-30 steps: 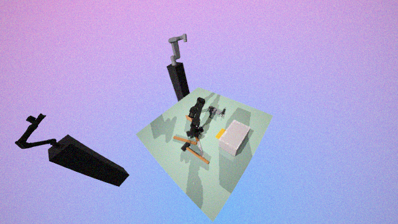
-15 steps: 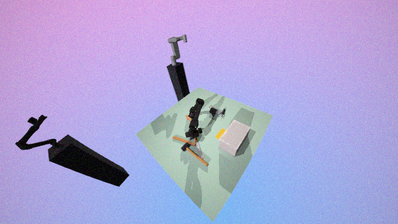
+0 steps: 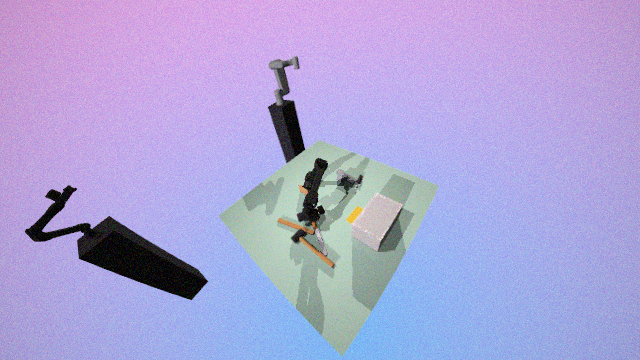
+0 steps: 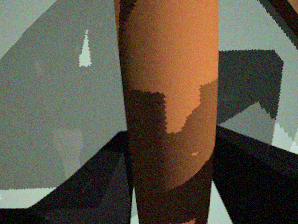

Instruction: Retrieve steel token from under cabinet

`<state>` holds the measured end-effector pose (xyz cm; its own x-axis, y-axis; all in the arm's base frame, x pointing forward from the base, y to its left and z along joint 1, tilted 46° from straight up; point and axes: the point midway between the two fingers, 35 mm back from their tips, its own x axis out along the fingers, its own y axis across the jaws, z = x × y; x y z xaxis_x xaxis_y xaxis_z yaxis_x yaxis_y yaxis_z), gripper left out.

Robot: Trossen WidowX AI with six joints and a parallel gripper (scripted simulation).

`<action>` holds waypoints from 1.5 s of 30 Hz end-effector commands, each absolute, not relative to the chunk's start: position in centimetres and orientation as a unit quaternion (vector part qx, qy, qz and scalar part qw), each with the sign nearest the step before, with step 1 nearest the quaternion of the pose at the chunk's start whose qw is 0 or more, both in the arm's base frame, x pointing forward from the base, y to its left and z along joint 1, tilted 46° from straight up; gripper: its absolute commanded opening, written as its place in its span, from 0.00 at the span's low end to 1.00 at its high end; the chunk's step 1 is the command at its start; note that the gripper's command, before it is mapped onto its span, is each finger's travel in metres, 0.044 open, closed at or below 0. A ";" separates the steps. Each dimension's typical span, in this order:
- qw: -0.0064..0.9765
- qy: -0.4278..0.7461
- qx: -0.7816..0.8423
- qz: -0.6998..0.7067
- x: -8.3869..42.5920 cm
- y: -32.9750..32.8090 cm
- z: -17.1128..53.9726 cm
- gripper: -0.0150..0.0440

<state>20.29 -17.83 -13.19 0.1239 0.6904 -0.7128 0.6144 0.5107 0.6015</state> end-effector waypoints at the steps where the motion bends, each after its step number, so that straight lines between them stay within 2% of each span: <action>1: 0.572 0.660 0.485 0.044 20.3 -17.9 -13.2 0.25; 45: 0.648 0.642 0.377 0.159 20.3 -17.8 -13.2 0.25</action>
<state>20.33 -17.80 -13.19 0.1245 0.6906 -0.7124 0.3018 0.6576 0.6902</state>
